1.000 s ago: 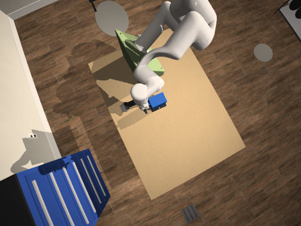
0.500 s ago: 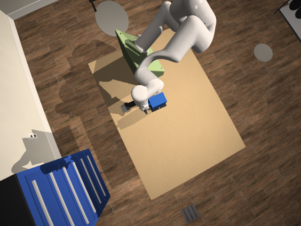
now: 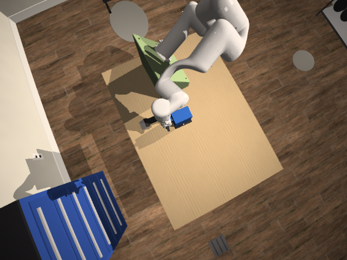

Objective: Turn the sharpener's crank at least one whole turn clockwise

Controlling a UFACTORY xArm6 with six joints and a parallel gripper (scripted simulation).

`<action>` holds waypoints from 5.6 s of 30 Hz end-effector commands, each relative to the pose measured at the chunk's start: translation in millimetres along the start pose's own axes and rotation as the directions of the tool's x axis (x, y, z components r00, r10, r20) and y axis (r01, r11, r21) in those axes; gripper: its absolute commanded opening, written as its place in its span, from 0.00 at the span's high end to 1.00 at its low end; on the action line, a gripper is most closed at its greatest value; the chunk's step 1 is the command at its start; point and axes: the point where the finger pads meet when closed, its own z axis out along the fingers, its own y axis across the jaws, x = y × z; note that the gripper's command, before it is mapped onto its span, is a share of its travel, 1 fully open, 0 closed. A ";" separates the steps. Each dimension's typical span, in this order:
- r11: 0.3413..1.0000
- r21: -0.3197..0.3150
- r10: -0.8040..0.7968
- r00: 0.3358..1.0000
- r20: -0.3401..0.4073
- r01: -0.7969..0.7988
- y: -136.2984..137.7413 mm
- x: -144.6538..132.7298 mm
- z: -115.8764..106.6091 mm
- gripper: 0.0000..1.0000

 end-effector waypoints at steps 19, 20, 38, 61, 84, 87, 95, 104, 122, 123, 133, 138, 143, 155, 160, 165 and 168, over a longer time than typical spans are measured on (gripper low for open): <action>1.000 0.003 -0.001 1.000 -0.003 0.001 -1.9 0.8 -1.8 0.46; 1.000 0.003 -0.001 1.000 -0.003 0.001 -2.1 0.8 -1.8 0.46; 1.000 0.003 -0.001 1.000 -0.003 0.001 -2.5 1.0 -1.8 0.46; 1.000 0.003 -0.001 1.000 -0.003 0.001 -2.5 1.0 5.8 0.46; 1.000 0.003 -0.001 1.000 -0.003 0.001 -2.6 1.1 29.5 0.46; 1.000 0.003 -0.001 1.000 -0.003 0.001 -2.6 1.1 30.4 0.46; 1.000 0.003 -0.001 1.000 -0.003 0.001 -2.6 1.1 35.6 0.46; 1.000 0.003 -0.001 1.000 -0.003 0.001 -2.6 1.1 37.2 0.46; 1.000 0.003 -0.001 1.000 -0.003 0.001 -2.6 1.1 37.3 1.00; 1.000 0.003 -0.001 1.000 -0.003 0.001 -2.6 1.1 37.3 1.00; 1.000 0.003 -0.001 1.000 -0.003 0.001 -2.6 1.1 37.3 1.00; 1.000 0.003 -0.001 1.000 -0.003 0.001 -2.6 1.1 37.3 1.00; 1.000 0.003 -0.001 1.000 -0.003 0.001 -2.6 1.1 37.3 1.00; 1.000 0.003 -0.001 1.000 -0.003 0.001 -2.6 1.1 37.3 1.00; 1.000 0.003 -0.001 1.000 -0.003 0.001 -2.6 1.1 37.3 1.00; 1.000 0.003 -0.001 1.000 -0.003 0.001 -2.7 1.1 37.3 1.00; 1.000 0.003 -0.001 1.000 -0.003 0.001 -3.1 1.1 37.4 1.00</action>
